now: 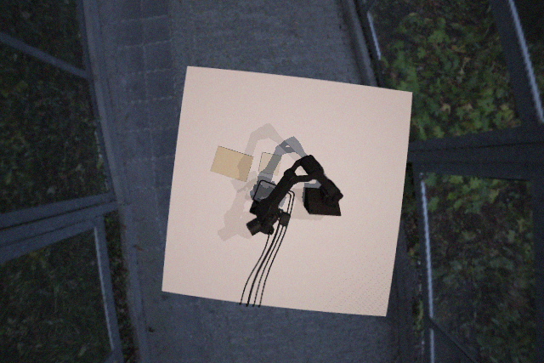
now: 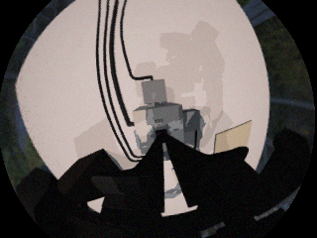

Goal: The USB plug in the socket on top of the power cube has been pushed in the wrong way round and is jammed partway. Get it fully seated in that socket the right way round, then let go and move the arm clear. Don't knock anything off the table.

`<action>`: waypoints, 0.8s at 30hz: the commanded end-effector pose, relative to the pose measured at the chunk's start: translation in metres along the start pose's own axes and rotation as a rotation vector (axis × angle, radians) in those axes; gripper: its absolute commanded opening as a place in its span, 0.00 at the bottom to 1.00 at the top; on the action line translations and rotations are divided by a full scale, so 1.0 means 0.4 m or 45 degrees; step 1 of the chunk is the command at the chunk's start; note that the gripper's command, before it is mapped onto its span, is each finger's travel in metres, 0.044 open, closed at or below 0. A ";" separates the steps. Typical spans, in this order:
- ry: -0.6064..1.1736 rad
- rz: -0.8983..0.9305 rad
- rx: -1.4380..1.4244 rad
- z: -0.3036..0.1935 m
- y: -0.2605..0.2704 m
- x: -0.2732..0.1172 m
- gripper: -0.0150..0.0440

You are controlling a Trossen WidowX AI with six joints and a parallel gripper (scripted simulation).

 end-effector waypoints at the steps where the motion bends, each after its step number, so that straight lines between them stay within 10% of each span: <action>1: 0.009 0.003 -0.003 -0.001 0.000 0.007 0.25; 24: 0.000 0.000 0.000 0.000 0.000 0.000 0.42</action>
Point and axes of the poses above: the point midway between the two fingers, 35 mm back from their tips, its own x axis out along the fingers, its own y axis across the jaws, z = x × y, the point moved 7 cm from there along -x, back along the fingers, and after that the axes turned 6 degrees about -x, right-handed, at the moved point
